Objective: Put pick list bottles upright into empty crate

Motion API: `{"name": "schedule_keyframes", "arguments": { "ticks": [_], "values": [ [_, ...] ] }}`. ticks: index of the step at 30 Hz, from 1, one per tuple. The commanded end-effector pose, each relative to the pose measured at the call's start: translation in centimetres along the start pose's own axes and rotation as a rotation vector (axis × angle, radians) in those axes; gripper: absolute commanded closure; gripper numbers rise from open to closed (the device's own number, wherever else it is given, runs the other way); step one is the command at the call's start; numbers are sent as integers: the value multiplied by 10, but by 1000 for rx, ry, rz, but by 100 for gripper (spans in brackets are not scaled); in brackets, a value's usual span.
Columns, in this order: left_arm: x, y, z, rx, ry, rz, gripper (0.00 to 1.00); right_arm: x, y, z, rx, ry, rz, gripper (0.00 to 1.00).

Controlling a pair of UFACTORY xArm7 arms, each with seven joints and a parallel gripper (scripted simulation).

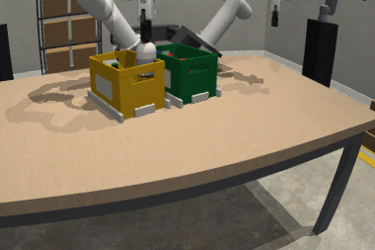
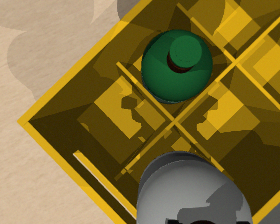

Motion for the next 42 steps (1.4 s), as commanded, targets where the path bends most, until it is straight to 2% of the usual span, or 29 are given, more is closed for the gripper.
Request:
{"name": "schedule_keyframes", "arguments": {
  "ticks": [1, 42],
  "values": [
    [1, 0, 1, 1, 3, -1, 0, 8, 0, -1, 1, -4, 2, 100],
    [1, 0, 1, 1, 3, -1, 0, 66, 0, -1, 1, -4, 2, 100]
  ]
}}
Point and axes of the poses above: on each arm, the point where the finger pads meet when closed, its own x axis back along the fingers, its own y axis across the jaws, z = x × y, the point moved 8 cm from there along x, back along the fingers, and after that the axes turned 12 degrees about -x, right-handed, at the moved point
